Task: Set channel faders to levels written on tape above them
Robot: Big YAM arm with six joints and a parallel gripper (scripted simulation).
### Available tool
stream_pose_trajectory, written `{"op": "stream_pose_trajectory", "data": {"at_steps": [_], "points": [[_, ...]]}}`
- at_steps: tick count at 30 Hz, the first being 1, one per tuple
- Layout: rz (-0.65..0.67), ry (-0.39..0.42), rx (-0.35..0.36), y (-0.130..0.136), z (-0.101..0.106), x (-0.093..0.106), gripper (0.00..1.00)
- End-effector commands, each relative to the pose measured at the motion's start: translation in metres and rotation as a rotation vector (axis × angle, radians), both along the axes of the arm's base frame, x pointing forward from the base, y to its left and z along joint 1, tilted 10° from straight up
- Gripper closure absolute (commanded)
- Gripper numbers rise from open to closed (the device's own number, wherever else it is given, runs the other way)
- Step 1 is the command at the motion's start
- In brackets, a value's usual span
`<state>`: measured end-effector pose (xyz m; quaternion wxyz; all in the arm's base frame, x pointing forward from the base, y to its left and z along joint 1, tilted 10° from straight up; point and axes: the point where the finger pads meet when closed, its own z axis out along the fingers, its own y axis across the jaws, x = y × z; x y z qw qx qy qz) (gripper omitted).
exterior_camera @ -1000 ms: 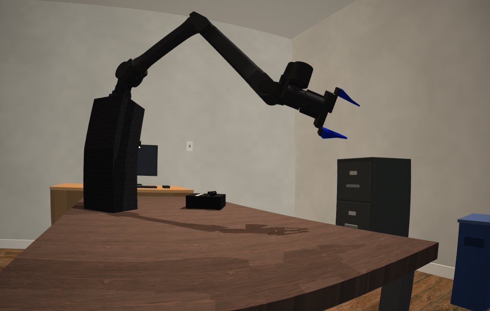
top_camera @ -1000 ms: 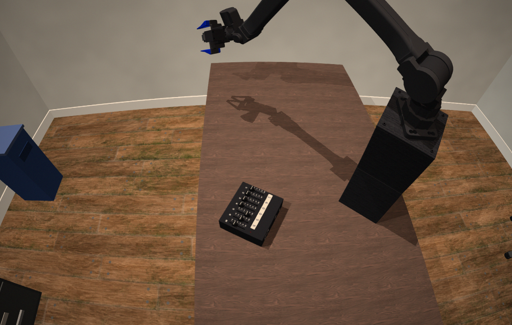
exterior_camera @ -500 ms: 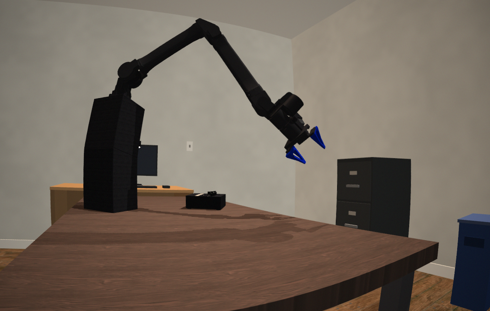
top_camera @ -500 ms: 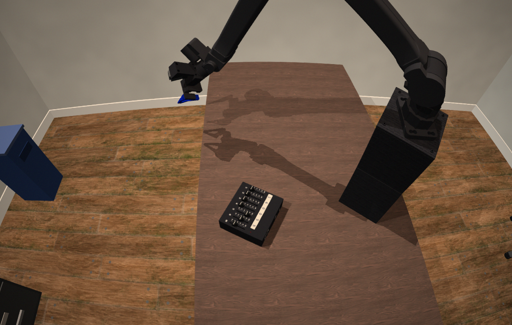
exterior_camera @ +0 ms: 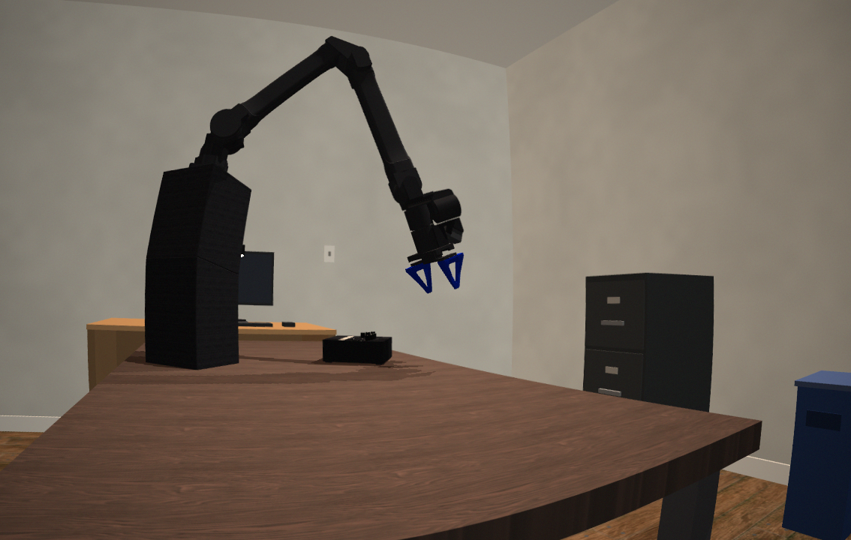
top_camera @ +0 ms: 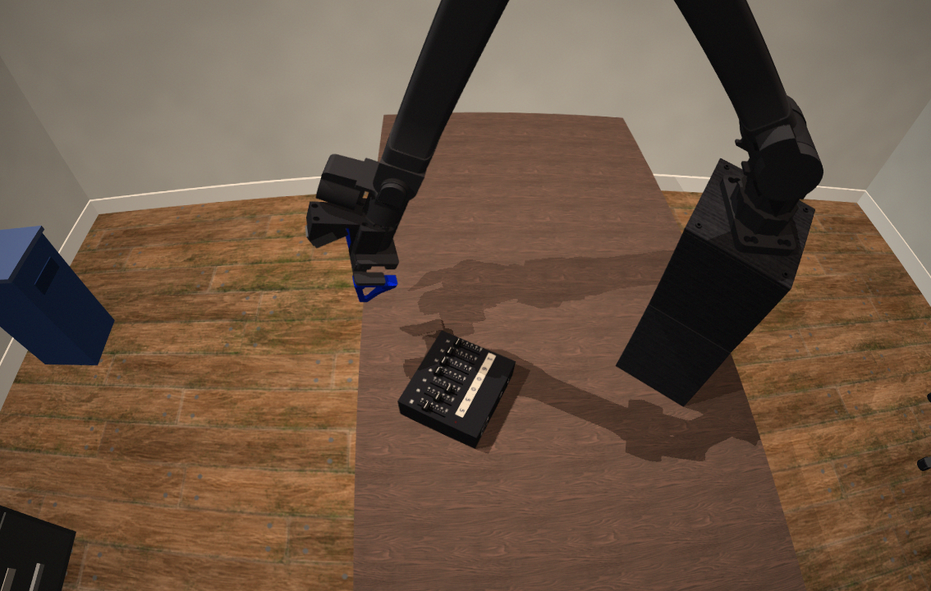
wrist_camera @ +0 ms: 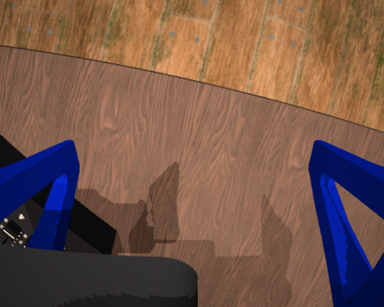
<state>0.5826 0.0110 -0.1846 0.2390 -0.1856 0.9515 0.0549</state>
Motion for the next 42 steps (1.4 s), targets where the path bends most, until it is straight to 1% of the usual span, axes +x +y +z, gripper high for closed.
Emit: {"op": "stream_pose_trajectory", "data": {"at_steps": [1, 2, 3, 4, 5, 7, 9, 11, 12, 13, 14, 15, 17, 18, 20, 22, 33, 38, 42], "points": [[-0.095, 0.082, 0.064, 0.041, 0.024, -0.028, 0.00], [-0.111, 0.146, 0.065, 0.060, 0.023, -0.056, 0.00], [-0.111, 0.146, 0.065, 0.060, 0.023, -0.056, 0.00], [-0.127, 0.202, 0.061, 0.075, 0.023, -0.082, 0.00], [-0.127, 0.202, 0.061, 0.075, 0.023, -0.082, 0.00], [-0.153, 0.289, 0.044, 0.095, 0.024, -0.126, 0.00], [-0.171, 0.344, 0.028, 0.106, 0.025, -0.155, 0.00], [-0.171, 0.344, 0.028, 0.106, 0.025, -0.155, 0.00], [-0.177, 0.360, 0.022, 0.108, 0.025, -0.164, 0.00], [-0.190, 0.371, 0.019, 0.106, 0.025, -0.169, 0.00], [-0.207, 0.377, 0.020, 0.101, 0.026, -0.170, 0.00], [-0.208, 0.379, 0.019, 0.101, 0.026, -0.172, 0.00], [-0.207, 0.356, 0.027, 0.104, 0.030, -0.158, 0.00], [-0.197, 0.342, 0.030, 0.109, 0.031, -0.155, 0.00], [-0.184, 0.348, 0.027, 0.114, 0.029, -0.161, 0.00], [-0.190, 0.362, 0.023, 0.110, 0.024, -0.165, 0.00], [-0.185, 0.362, 0.021, 0.109, 0.023, -0.165, 0.00], [-0.149, 0.361, 0.016, 0.103, 0.031, -0.164, 0.00], [-0.043, 0.352, -0.005, 0.099, 0.039, -0.164, 0.00]]}}
